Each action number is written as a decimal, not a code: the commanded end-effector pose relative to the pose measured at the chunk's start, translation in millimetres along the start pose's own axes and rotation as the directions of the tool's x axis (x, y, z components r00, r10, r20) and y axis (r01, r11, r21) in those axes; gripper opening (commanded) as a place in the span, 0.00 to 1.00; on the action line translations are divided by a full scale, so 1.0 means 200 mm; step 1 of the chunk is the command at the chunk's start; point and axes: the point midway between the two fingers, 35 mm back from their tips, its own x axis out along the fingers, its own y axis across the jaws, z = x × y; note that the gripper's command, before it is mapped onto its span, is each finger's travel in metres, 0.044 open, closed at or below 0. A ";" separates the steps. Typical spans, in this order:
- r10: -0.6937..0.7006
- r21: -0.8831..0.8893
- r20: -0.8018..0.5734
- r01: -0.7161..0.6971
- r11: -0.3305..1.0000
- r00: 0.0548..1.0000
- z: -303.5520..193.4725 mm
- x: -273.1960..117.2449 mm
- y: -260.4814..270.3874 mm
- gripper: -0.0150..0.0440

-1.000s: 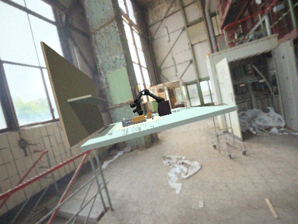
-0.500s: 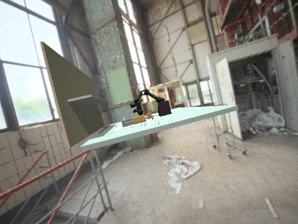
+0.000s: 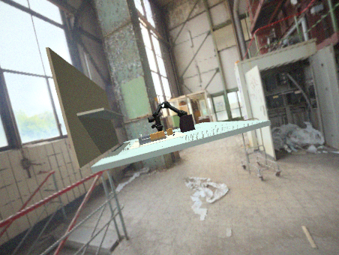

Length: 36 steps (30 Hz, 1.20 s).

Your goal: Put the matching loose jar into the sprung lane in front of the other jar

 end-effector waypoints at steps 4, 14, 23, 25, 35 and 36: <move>-0.001 0.001 -0.002 0.001 1.000 1.000 0.00 0.00 0.00 0.57; -0.001 0.001 -0.002 0.001 1.000 1.000 0.00 0.00 0.00 0.72; 0.000 0.001 -0.002 0.000 1.000 1.000 0.00 -0.10 0.00 0.72; 0.000 0.001 -0.002 0.000 1.000 1.000 0.00 -0.10 0.00 0.72; 0.000 0.001 -0.002 0.000 1.000 1.000 -0.02 -0.10 0.00 0.72; 0.000 0.001 -0.002 0.000 1.000 1.000 -0.04 -0.10 0.00 0.72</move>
